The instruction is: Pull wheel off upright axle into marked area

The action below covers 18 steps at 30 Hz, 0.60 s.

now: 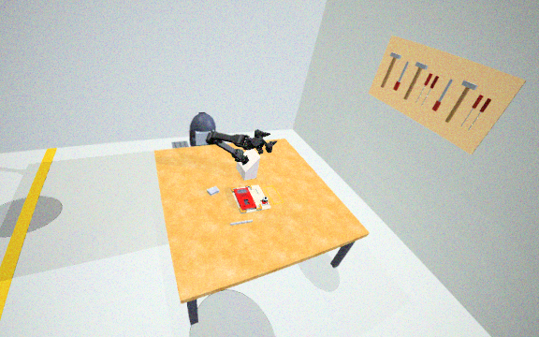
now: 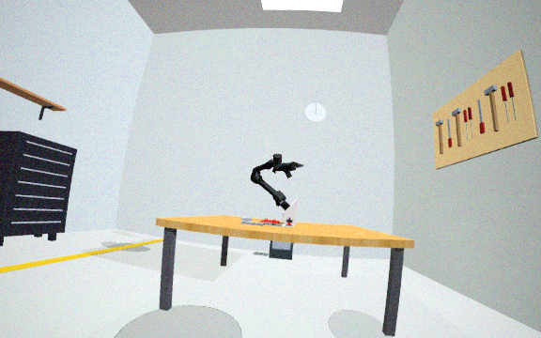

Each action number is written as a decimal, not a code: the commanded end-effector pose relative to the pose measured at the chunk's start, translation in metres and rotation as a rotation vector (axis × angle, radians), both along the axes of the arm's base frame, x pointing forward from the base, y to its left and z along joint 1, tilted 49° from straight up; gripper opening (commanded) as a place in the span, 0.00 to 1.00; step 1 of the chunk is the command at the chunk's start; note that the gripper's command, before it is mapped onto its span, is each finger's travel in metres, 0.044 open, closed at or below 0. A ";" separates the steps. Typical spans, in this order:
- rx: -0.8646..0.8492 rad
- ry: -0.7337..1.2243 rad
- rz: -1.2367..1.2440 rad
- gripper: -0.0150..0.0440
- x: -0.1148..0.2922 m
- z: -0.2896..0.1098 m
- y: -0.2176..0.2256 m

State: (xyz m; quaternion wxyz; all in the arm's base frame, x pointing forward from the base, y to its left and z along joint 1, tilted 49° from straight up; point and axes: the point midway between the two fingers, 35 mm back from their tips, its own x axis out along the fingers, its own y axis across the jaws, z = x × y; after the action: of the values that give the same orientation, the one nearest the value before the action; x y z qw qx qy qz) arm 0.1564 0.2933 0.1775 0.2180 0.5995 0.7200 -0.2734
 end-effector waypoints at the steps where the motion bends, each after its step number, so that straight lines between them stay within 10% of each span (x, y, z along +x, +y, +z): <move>1: -0.006 -0.002 -0.003 0.89 0.001 -0.001 0.000; 4: -0.088 -0.031 -0.046 0.76 0.018 -0.016 -0.004; 18: -0.644 -0.189 -0.199 0.76 0.106 -0.097 -0.062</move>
State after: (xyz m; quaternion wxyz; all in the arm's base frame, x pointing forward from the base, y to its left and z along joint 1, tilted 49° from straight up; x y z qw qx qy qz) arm 0.2484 0.2439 0.0910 0.3994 0.6029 0.5411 -0.4291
